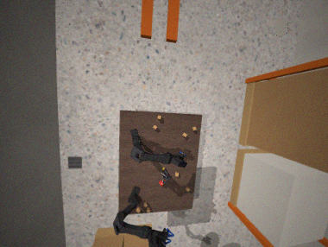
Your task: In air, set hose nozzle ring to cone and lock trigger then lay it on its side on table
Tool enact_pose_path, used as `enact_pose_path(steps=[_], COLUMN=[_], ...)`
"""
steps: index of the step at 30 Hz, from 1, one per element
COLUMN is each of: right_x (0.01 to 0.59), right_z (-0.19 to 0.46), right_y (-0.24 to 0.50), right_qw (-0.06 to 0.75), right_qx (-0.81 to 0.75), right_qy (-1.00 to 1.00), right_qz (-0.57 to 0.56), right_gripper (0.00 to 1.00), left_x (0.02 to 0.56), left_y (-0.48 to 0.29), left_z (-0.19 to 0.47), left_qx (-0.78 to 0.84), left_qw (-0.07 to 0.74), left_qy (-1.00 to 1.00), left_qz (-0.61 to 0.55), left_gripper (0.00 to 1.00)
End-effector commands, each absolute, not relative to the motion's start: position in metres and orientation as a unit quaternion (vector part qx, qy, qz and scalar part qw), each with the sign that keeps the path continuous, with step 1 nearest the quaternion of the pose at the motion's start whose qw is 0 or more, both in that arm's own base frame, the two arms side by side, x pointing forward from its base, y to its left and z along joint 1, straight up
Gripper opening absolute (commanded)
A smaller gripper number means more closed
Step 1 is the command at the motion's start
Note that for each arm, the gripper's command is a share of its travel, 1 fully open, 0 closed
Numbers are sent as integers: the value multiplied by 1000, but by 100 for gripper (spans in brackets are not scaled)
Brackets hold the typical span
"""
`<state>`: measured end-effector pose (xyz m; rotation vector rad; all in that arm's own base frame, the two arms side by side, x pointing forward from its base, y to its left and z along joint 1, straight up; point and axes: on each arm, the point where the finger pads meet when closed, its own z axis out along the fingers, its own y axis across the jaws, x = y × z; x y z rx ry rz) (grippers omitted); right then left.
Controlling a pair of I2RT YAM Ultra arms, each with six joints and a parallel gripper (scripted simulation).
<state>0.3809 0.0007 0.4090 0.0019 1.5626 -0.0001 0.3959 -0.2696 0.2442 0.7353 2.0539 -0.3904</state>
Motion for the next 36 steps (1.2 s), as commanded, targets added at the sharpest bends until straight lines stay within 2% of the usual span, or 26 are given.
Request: enact_pose_path(steps=[1, 12, 36], right_x=[377, 377, 377], right_z=[438, 438, 438], right_y=[3, 3, 3], right_qw=[733, 733, 733], right_qx=[-3, -3, -3], right_qy=[680, 680, 680], right_qz=[1, 1, 1], right_gripper=[63, 63, 63], left_x=[385, 358, 252], left_y=[-292, -340, -430], left_z=[240, 208, 119], left_qx=[328, 385, 526], left_qw=[425, 371, 214], left_qy=[826, 825, 800], left_qz=[-169, -183, -195], left_gripper=[78, 78, 78])
